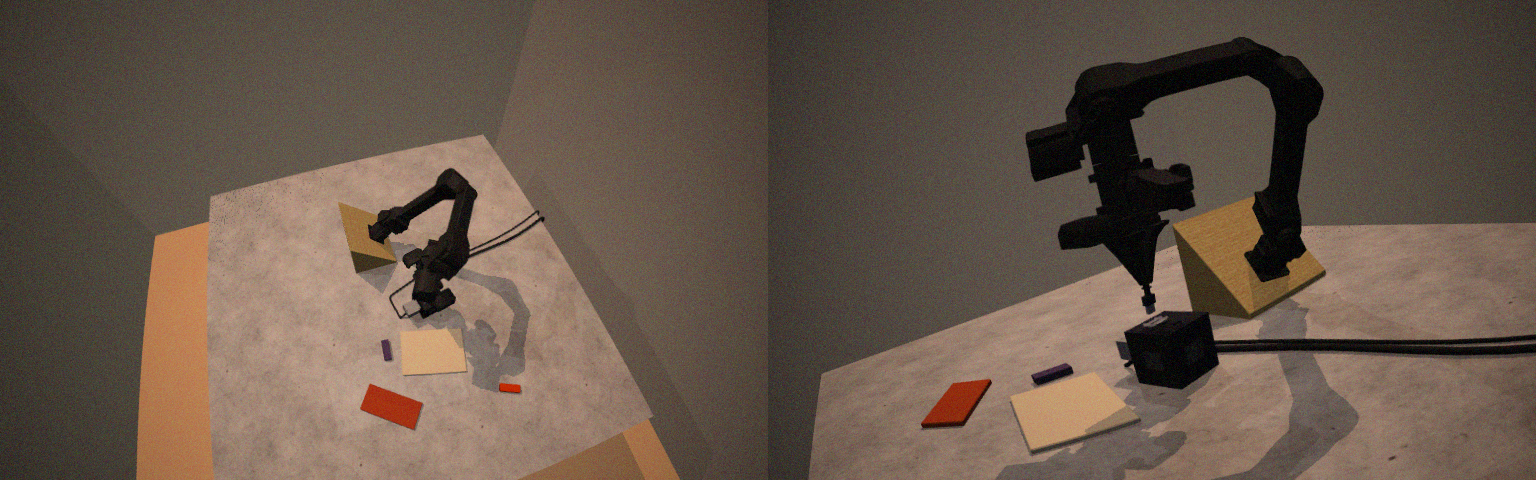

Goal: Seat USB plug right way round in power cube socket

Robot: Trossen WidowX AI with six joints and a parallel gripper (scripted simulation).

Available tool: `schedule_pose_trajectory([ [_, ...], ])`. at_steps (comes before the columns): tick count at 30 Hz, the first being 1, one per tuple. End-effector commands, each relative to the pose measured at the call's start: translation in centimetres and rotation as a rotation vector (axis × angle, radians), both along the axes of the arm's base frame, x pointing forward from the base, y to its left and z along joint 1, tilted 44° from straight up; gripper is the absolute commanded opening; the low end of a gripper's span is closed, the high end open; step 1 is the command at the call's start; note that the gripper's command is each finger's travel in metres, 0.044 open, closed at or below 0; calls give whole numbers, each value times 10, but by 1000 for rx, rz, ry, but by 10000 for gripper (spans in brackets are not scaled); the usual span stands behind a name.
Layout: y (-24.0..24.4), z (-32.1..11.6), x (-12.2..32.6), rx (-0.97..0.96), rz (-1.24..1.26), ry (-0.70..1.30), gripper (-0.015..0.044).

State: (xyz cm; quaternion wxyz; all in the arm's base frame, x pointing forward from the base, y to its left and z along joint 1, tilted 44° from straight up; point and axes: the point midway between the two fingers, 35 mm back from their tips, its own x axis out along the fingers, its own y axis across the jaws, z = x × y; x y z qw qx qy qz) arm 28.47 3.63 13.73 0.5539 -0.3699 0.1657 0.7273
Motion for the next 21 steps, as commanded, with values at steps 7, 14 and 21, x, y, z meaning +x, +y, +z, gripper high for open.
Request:
schedule_pose_trajectory([
  [7, 2, -1, -1, 2, -7, 6, 0],
  [14, 3, -1, -1, 2, -10, 9, 0],
  [21, 3, -1, -1, 2, -13, 11, 0],
])
